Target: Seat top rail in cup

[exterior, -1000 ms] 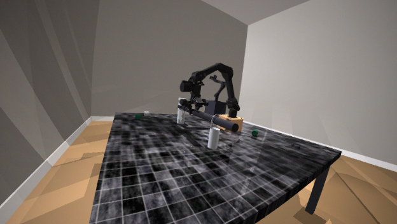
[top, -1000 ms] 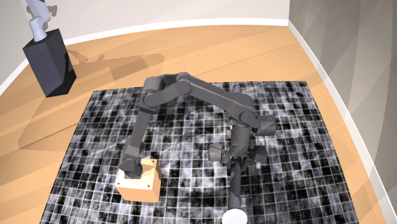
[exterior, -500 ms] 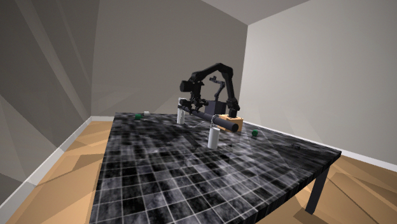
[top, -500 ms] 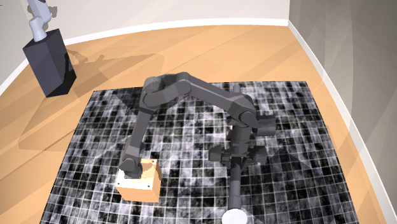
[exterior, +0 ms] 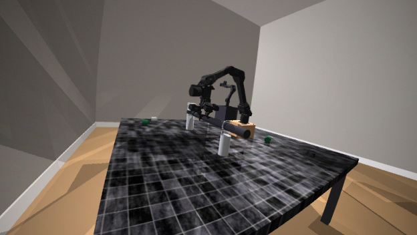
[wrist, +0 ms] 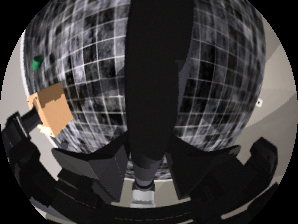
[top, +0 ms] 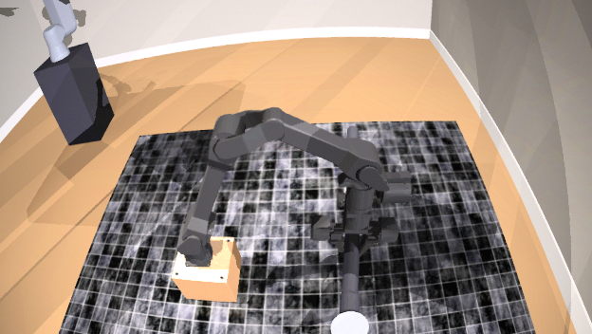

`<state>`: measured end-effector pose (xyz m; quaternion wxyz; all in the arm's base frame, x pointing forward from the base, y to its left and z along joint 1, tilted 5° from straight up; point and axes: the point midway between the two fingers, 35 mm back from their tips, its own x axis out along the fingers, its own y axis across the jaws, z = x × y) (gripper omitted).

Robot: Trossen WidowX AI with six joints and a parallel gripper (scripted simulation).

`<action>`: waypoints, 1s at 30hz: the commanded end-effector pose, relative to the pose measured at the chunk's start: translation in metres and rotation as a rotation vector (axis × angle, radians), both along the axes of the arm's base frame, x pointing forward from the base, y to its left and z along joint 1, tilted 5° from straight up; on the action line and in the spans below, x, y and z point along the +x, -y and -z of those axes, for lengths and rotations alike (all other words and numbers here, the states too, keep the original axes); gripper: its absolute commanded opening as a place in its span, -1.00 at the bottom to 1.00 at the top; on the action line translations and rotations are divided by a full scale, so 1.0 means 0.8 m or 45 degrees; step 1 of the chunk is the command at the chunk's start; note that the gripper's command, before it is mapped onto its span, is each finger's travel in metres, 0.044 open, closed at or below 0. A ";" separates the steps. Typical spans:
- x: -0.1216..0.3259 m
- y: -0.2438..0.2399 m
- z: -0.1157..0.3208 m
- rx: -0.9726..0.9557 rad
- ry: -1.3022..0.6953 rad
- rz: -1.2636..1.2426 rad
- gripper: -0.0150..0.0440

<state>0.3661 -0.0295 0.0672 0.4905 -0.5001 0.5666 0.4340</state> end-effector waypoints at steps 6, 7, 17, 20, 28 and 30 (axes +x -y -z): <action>0.000 0.005 -0.003 -0.012 -0.001 -0.002 -0.49; 0.000 0.005 -0.003 -0.012 -0.001 -0.002 -0.49; 0.000 0.007 -0.003 -0.015 -0.001 -0.003 -0.49; 0.000 0.007 -0.003 -0.015 -0.001 -0.003 -0.49; 0.000 0.002 -0.001 -0.003 0.000 -0.001 -0.49; 0.000 0.000 -0.001 0.001 0.000 0.000 -0.49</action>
